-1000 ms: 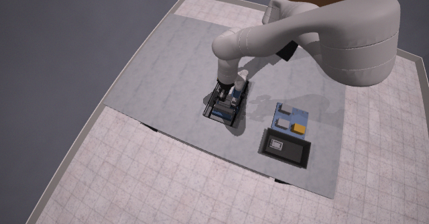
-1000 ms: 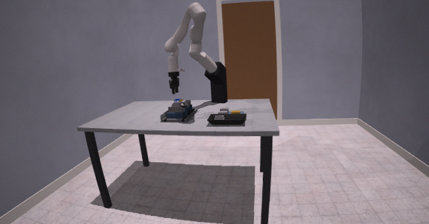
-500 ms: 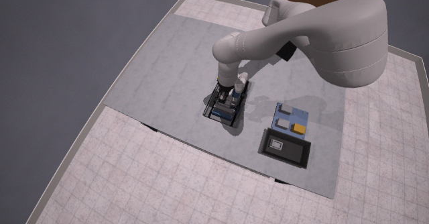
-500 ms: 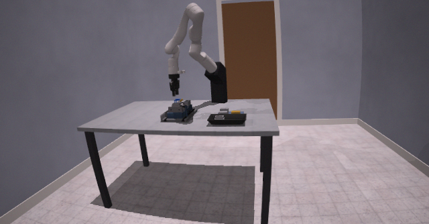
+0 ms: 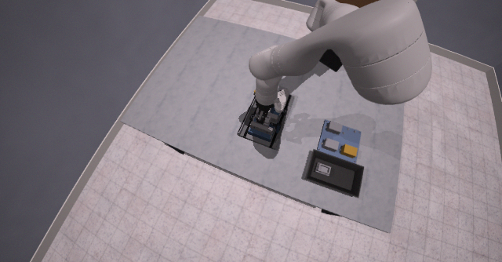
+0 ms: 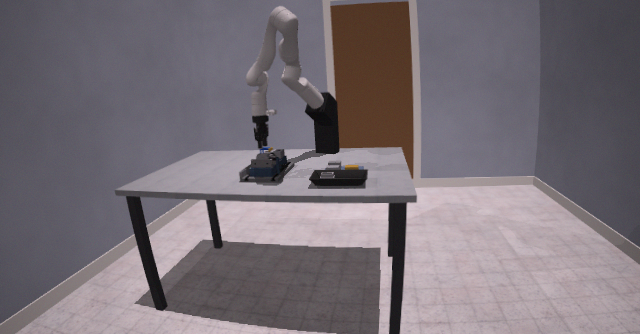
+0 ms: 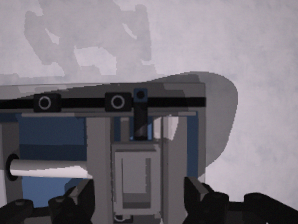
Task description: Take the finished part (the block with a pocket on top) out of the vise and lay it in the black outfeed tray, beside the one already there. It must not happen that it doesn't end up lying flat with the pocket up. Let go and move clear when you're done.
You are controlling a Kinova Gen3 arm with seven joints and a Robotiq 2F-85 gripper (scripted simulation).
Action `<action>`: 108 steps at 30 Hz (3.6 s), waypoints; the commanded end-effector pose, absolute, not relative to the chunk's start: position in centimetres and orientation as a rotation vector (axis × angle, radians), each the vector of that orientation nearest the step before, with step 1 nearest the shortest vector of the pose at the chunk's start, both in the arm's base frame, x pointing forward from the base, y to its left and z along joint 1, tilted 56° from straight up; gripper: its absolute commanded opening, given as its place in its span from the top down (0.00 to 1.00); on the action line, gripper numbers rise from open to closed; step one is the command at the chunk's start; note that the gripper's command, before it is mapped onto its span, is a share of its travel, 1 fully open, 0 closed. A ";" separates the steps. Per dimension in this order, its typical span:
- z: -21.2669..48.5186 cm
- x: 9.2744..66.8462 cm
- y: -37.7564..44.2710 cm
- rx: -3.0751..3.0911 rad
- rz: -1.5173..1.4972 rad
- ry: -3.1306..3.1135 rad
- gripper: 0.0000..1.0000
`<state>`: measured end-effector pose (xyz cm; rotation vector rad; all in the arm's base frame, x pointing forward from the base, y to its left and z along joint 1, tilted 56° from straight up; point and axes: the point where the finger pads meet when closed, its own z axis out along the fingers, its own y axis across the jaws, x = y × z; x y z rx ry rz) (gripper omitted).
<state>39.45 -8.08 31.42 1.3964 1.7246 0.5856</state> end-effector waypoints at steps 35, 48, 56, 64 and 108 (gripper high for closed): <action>30.1 41.1 -8.8 1.411 0.591 1.716 0.33; 30.1 41.1 -8.8 1.411 0.591 1.716 0.33; 30.1 41.1 -8.8 1.411 0.591 1.716 0.33; 30.1 41.1 -8.8 1.411 0.591 1.716 0.33; 29.5 42.1 -9.0 1.411 0.591 1.716 0.33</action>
